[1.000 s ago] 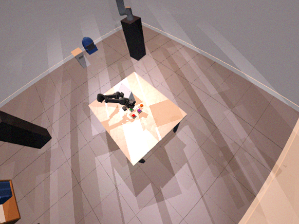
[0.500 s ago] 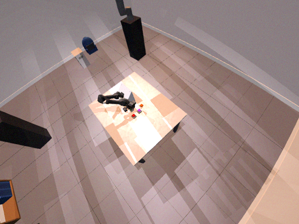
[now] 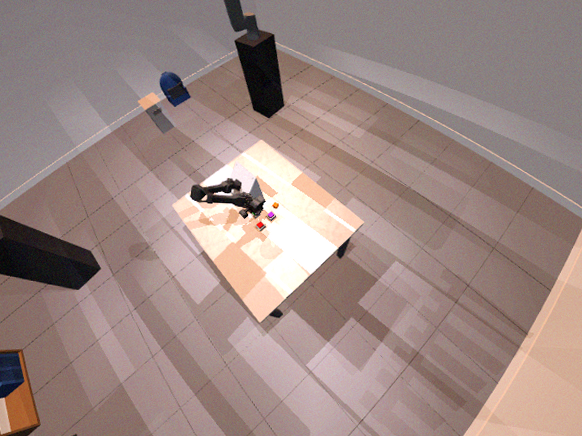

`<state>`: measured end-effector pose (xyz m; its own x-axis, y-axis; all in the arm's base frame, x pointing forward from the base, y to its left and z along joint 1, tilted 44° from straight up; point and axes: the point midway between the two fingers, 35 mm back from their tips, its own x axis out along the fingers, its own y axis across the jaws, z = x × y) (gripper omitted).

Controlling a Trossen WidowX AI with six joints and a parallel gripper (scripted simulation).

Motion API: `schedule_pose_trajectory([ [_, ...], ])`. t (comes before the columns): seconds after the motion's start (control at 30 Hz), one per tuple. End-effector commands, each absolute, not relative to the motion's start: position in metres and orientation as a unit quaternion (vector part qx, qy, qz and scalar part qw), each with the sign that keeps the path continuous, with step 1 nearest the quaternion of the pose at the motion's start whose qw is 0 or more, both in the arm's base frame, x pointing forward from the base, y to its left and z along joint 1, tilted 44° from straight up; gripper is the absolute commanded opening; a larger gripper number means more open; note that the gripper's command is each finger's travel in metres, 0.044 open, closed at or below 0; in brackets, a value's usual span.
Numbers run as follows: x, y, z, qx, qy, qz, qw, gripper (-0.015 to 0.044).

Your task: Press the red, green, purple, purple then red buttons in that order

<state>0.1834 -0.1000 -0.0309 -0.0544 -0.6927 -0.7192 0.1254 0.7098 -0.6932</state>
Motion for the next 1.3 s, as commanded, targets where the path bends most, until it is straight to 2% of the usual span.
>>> schedule_pose_trajectory([
  [0.0,0.181,-0.101,-0.031,-0.221,0.658,-0.313,0.648,0.0020],
  [0.3,0.183,-0.099,-0.030,-0.217,0.655,-0.313,0.652,0.0020],
  [0.6,0.185,-0.073,-0.003,-0.220,0.658,-0.312,0.649,0.0020],
  [0.77,0.187,-0.036,0.034,-0.220,0.658,-0.312,0.649,0.0020],
  [0.93,0.189,-0.034,0.035,-0.220,0.658,-0.312,0.649,0.0020],
  [1.27,0.281,-0.001,-0.003,-0.218,0.657,-0.312,0.651,0.0020],
])
